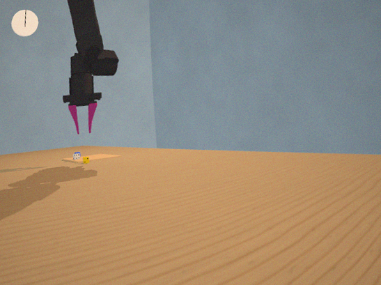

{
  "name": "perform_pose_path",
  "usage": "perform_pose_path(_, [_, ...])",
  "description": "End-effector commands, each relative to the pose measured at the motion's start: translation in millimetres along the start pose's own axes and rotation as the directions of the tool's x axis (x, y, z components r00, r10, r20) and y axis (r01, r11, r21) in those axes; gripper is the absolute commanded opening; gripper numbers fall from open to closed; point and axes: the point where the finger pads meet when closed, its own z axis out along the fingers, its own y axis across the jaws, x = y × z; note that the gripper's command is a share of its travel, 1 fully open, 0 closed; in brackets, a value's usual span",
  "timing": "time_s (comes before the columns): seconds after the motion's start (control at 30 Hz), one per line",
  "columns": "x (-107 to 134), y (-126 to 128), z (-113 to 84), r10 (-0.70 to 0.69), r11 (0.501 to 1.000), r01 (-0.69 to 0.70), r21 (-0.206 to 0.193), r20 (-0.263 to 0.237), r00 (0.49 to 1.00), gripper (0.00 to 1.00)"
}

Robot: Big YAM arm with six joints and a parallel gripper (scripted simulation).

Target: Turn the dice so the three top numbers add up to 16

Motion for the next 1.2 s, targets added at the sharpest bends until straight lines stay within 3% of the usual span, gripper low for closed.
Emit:
perform_pose_path(0.0, [-0.1, 2.9, 5.6, -0.010, 1.000, 0.010, -0.008, -0.002, 1.000, 0.30])
perform_pose_path(0.1, [-3.1, -0.4, 2.9, -0.013, 1.000, 0.013, 0.003, 0.003, 1.000, 0.30])
perform_pose_path(1.17, [0.5, 2.6, 47.1, -0.009, 1.000, 0.009, -0.008, 0.001, 1.000, 0.30])
